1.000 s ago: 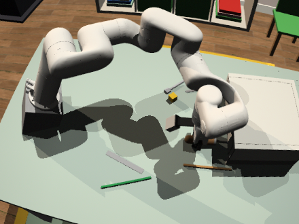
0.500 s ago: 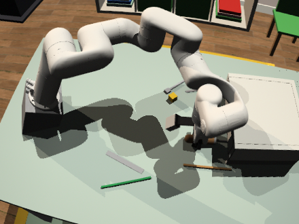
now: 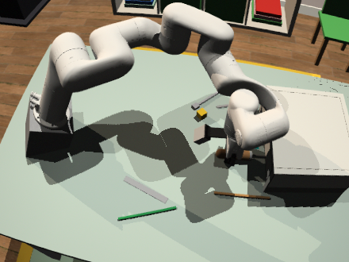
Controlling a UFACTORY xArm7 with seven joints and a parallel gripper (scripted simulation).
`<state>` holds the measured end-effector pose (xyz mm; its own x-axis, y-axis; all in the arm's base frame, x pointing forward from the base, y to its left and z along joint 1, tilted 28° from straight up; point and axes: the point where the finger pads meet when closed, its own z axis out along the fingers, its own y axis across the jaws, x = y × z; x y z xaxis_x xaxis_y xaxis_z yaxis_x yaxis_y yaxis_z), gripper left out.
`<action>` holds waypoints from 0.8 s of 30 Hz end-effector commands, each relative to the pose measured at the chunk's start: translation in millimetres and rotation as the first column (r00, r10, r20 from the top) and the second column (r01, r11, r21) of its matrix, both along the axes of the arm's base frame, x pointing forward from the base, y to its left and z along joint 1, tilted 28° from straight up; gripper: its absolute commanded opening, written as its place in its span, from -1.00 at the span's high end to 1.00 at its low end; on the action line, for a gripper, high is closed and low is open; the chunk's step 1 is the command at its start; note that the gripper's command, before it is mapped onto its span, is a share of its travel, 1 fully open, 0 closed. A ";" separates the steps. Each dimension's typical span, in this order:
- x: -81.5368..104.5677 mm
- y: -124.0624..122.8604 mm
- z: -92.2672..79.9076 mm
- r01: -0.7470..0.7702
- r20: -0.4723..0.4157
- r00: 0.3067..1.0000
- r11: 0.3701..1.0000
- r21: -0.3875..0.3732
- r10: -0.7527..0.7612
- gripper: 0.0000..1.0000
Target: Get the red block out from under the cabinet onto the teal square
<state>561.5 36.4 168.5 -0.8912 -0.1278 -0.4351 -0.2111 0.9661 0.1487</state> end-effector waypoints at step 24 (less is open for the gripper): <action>-9.5 43.2 8.7 0.005 0.003 1.000 1.000 -0.001 -0.005 1.00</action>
